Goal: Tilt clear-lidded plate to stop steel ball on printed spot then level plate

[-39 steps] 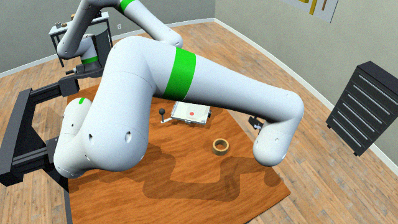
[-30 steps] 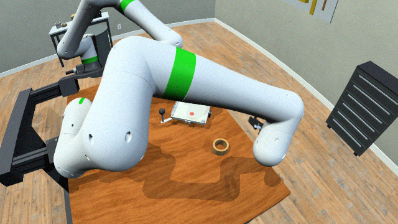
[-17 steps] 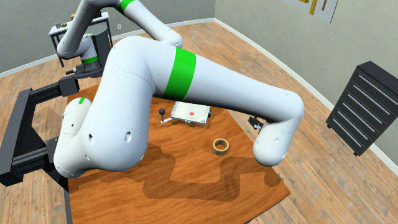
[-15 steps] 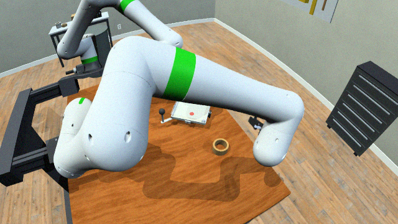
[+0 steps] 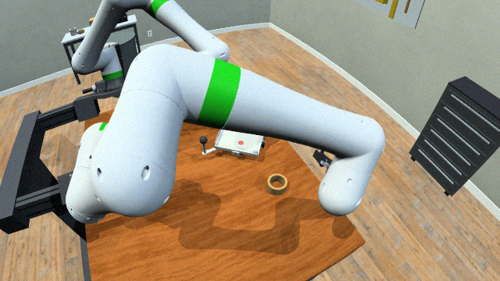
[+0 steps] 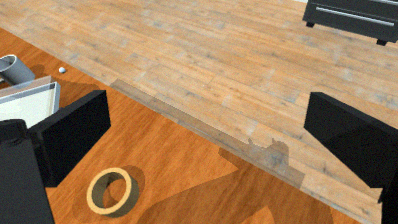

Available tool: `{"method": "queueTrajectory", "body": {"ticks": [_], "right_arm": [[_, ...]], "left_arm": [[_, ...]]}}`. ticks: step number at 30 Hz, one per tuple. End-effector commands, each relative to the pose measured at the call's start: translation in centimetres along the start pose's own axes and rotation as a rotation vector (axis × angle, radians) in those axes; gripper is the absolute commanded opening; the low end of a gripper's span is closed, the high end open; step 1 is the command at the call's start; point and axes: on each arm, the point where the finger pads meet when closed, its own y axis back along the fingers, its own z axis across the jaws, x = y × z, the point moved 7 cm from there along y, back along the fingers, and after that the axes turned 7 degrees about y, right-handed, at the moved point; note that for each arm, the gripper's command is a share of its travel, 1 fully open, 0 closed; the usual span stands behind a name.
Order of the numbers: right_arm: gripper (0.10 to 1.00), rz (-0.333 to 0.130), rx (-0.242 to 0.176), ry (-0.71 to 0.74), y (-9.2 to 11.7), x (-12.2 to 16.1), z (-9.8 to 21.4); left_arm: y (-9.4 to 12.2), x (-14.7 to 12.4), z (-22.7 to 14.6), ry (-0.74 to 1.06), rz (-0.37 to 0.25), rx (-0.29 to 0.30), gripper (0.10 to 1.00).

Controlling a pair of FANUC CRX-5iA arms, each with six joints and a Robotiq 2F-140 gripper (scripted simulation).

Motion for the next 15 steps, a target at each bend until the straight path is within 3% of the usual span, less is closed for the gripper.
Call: {"method": "queueTrajectory", "body": {"ticks": [1,10,12,15], "right_arm": [[1.000,-0.011,-0.007,-0.026,1.5,-0.4,0.4],[1.000,-0.068,-0.038,-0.158,8.0,-3.0,1.7],[1.000,-0.068,-0.038,-0.158,8.0,-3.0,1.7],[1.000,-0.093,-0.054,-0.217,11.0,-4.1,2.1]], "left_arm": [[0.1,0.1,0.1,0.001,0.000,-0.001,1.000],[0.1,0.1,0.1,0.001,0.000,-0.001,1.000],[0.1,0.1,0.1,0.001,0.000,-0.001,1.000],[0.1,0.1,0.1,0.001,0.000,-0.001,1.000]]}}
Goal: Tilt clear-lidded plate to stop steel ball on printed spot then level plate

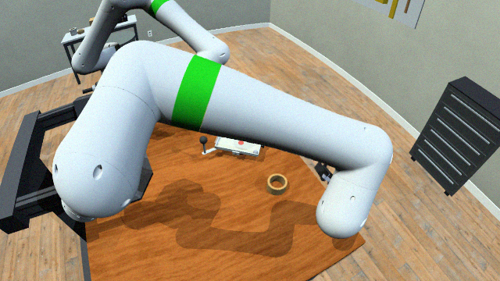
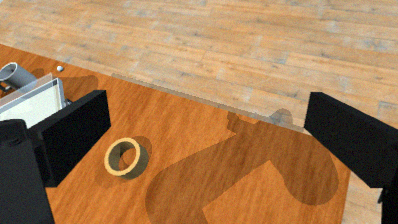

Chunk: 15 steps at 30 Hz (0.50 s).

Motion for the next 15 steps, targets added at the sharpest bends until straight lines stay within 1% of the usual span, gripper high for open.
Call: {"method": "queueTrajectory", "body": {"ticks": [1,6,12,14,15], "right_arm": [[1.000,-0.027,-0.019,-0.062,3.2,-1.2,0.8],[1.000,-0.077,-0.056,-0.184,8.7,-3.7,1.6],[1.000,-0.142,-0.117,-0.356,16.4,-7.1,2.0],[1.000,-0.142,-0.117,-0.356,16.4,-7.1,2.0],[1.000,-0.154,-0.129,-0.387,17.7,-7.7,2.0]], "left_arm": [[0.1,0.1,0.1,0.001,0.000,-0.001,1.000],[0.1,0.1,0.1,0.001,0.000,-0.001,1.000],[0.1,0.1,0.1,0.001,0.000,-0.001,1.000],[0.1,0.1,0.1,0.001,0.000,-0.001,1.000],[0.1,0.1,0.1,0.001,0.000,-0.001,1.000]]}}
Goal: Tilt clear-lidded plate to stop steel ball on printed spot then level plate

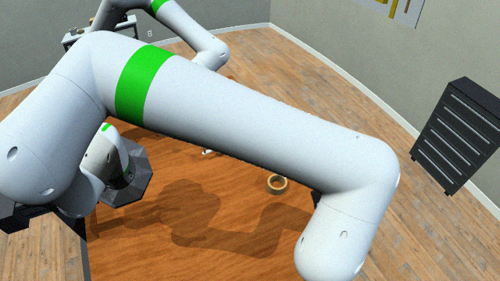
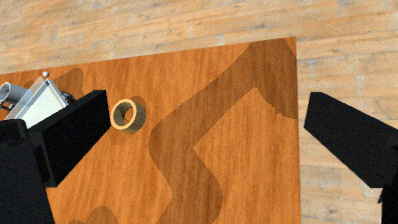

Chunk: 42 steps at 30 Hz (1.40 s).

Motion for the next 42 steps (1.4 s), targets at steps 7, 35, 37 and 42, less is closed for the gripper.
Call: {"method": "queueTrajectory", "body": {"ticks": [7,35,37,42], "right_arm": [[1.000,-0.096,-0.111,-0.281,11.1,-6.3,2.1],[1.000,-0.240,-0.520,-1.106,38.4,-22.5,-3.9],[1.000,-0.243,-0.550,-1.159,39.9,-23.4,-4.7],[1.000,-0.246,-0.616,-1.274,43.0,-25.1,-6.8]], "left_arm": [[0.1,0.1,0.1,0.001,0.000,-0.001,1.000],[0.1,0.1,0.1,0.001,0.000,-0.001,1.000],[0.1,0.1,0.1,0.001,0.000,-0.001,1.000],[0.1,0.1,0.1,0.001,0.000,-0.001,1.000]]}}
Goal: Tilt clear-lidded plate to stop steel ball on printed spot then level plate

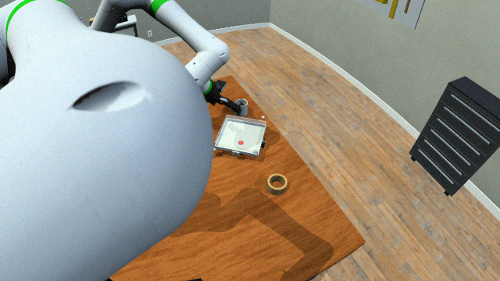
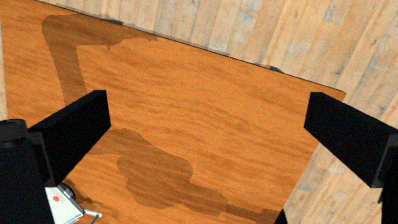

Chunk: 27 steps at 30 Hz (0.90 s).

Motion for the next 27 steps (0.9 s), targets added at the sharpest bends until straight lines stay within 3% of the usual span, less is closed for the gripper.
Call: {"method": "queueTrajectory", "body": {"ticks": [1,14,27], "right_arm": [[1.000,0.000,-0.035,-0.077,1.6,-1.4,1.7],[1.000,0.001,-0.097,-0.225,4.5,-4.2,4.5],[1.000,0.001,-0.110,-0.255,5.0,-4.8,5.0]], "left_arm": [[0.1,0.1,0.1,0.001,0.000,-0.001,1.000],[0.1,0.1,0.1,0.001,0.000,-0.001,1.000],[0.1,0.1,0.1,0.001,0.000,-0.001,1.000]]}}
